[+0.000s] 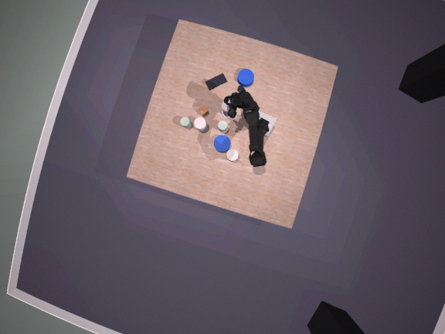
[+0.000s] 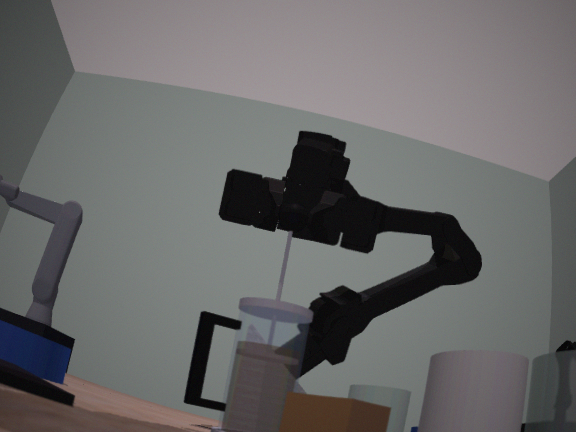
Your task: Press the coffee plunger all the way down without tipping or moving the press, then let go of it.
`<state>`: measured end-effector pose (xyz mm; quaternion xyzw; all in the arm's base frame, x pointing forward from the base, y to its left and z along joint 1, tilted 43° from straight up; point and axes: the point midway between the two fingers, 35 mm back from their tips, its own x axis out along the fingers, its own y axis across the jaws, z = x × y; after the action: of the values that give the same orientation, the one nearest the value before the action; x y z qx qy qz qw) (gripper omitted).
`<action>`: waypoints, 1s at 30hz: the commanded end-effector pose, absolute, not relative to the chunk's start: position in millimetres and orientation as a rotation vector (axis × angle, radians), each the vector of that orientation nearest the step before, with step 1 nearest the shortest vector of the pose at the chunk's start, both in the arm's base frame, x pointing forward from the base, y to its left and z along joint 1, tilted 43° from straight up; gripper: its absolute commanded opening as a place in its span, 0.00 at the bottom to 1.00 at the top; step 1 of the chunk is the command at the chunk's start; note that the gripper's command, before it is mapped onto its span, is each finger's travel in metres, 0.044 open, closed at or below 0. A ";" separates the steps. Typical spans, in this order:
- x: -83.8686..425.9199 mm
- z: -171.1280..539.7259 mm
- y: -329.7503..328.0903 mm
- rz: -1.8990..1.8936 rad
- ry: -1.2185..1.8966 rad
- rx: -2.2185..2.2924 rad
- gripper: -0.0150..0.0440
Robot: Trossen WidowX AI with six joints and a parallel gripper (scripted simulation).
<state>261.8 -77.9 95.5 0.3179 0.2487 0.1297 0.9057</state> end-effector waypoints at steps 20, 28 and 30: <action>260.6 52.9 -45.1 0.266 0.550 0.691 0.46; 264.7 45.4 -36.3 0.267 0.542 0.696 0.46; 266.9 44.6 -35.1 0.267 0.541 0.697 0.46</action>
<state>272.9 -48.9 59.2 0.3165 0.2389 0.1248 0.9095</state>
